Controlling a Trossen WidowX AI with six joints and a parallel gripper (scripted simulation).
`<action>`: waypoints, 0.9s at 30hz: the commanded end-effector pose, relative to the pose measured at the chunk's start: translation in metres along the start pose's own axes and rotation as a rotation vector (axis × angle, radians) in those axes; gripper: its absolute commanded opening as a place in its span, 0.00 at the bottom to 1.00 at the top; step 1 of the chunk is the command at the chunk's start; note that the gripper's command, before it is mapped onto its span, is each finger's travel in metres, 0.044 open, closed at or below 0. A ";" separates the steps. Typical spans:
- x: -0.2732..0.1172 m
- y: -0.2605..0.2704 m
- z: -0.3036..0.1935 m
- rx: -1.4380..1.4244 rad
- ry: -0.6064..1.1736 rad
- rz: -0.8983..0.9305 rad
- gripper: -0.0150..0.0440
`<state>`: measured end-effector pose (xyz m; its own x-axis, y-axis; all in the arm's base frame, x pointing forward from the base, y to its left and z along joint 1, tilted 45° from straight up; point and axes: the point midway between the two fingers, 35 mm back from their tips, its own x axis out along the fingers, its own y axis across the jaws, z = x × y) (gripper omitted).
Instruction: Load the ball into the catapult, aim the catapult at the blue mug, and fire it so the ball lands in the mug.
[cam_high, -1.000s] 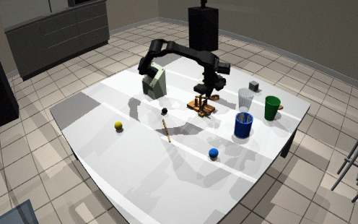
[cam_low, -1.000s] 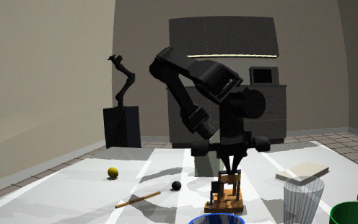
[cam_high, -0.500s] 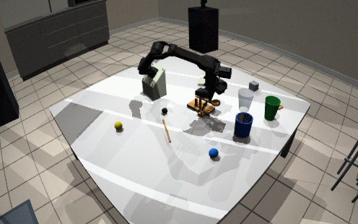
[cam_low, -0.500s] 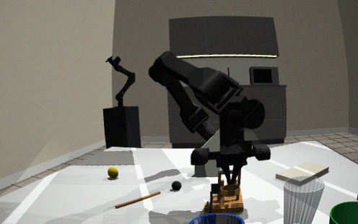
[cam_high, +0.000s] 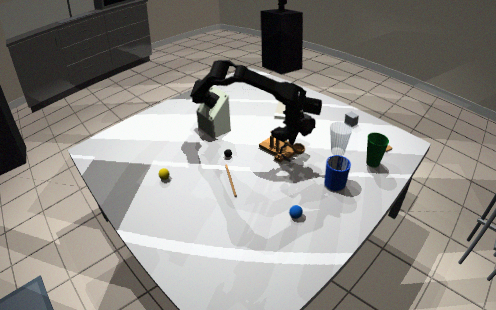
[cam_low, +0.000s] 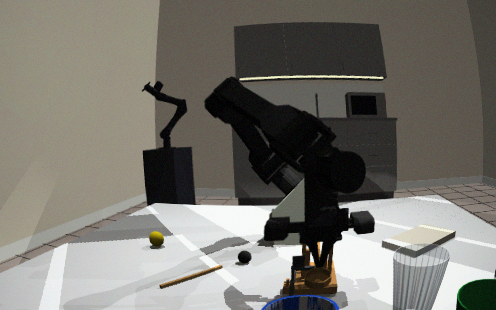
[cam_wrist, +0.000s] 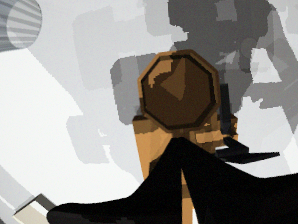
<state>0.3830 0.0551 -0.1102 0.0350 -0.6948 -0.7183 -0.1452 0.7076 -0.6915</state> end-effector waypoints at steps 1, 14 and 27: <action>0.009 -0.002 0.001 0.003 -0.001 -0.006 0.25; -0.006 0.000 0.009 0.004 -0.003 -0.001 0.39; -0.062 0.000 0.021 0.000 0.005 -0.003 0.97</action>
<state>0.3990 0.0734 -0.0891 0.0063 -0.7089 -0.7053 -0.1511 0.6965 -0.7015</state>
